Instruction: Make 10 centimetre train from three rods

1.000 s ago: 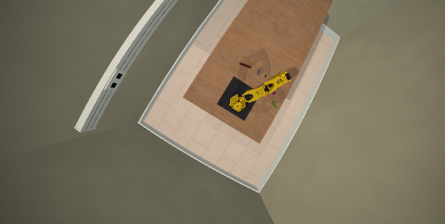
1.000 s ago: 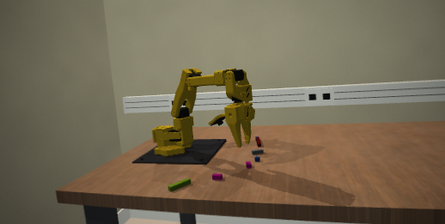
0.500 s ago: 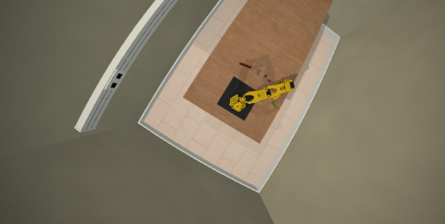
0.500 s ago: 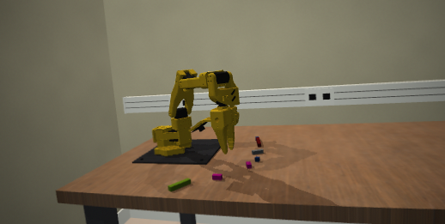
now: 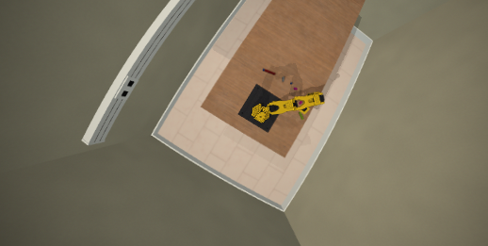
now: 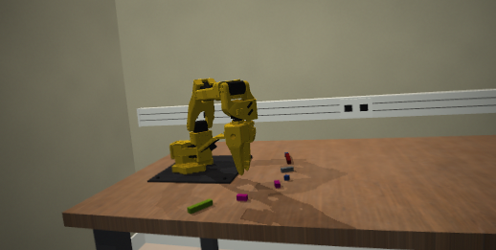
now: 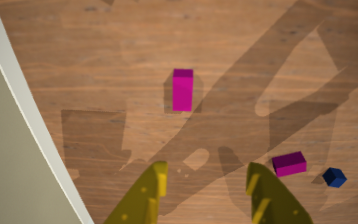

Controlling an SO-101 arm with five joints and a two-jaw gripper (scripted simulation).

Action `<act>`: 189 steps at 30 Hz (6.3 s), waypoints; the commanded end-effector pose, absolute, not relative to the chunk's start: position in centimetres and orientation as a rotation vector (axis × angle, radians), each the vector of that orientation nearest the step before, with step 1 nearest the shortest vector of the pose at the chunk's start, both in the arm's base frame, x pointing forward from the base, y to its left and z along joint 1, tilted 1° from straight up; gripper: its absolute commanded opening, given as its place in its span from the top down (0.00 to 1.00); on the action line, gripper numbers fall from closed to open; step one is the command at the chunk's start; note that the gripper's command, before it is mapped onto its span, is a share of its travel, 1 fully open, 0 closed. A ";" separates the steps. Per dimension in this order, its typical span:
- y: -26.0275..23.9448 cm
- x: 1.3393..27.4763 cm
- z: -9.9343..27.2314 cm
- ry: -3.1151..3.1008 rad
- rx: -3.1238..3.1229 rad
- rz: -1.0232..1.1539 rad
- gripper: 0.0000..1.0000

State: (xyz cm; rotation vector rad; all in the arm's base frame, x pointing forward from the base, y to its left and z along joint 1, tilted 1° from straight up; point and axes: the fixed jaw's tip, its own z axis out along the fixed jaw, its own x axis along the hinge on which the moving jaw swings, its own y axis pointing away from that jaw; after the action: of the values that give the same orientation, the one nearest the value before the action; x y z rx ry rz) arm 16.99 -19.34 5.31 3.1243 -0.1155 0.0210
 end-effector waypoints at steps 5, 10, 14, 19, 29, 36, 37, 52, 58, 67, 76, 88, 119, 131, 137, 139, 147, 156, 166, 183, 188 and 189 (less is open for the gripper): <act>-19.6 16.6 5.1 -0.087 3.137 0.005 0.81; -19.6 16.6 5.1 -0.085 3.137 0.005 0.81; -20.0 16.4 5.1 -0.074 3.133 0.010 0.81; -20.0 16.4 5.1 -0.074 3.133 0.010 0.81; -20.0 16.4 5.1 -0.074 3.134 0.010 0.81; -19.9 16.3 4.9 -0.074 3.141 0.000 0.81; -19.9 16.3 4.9 -0.074 3.144 -0.005 0.81; -20.0 16.3 2.9 -0.074 3.151 -0.014 0.81; -19.9 16.2 1.7 -0.074 3.152 -0.016 0.81; -19.9 16.2 0.6 -0.074 3.153 -0.018 0.81; -19.8 16.1 0.1 -0.074 3.154 -0.018 0.81; -19.6 16.0 -0.4 -0.076 3.158 -0.025 0.81; -19.6 16.0 -0.4 -0.076 3.158 -0.025 0.89; -19.6 16.0 -0.4 -0.076 3.158 -0.025 0.97; -19.6 16.0 -0.4 -0.076 3.158 -0.025 0.99; -19.6 16.0 -0.4 -0.076 3.158 -0.025 0.99; -19.6 16.0 -0.4 -0.076 3.158 -0.025 1.00; -19.6 16.0 -0.4 -0.076 3.158 -0.025 1.00; -19.6 16.0 -0.4 -0.076 3.158 -0.025 1.00; -19.5 16.1 2.1 -0.076 3.158 -0.025 1.00; -19.4 16.1 2.7 -0.076 3.158 -0.025 1.00; -19.4 16.1 2.8 -0.076 3.158 -0.025 1.00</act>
State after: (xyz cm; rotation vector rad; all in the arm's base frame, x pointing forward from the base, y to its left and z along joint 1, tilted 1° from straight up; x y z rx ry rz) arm 15.93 -19.31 1.91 3.1704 -0.0804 -0.0458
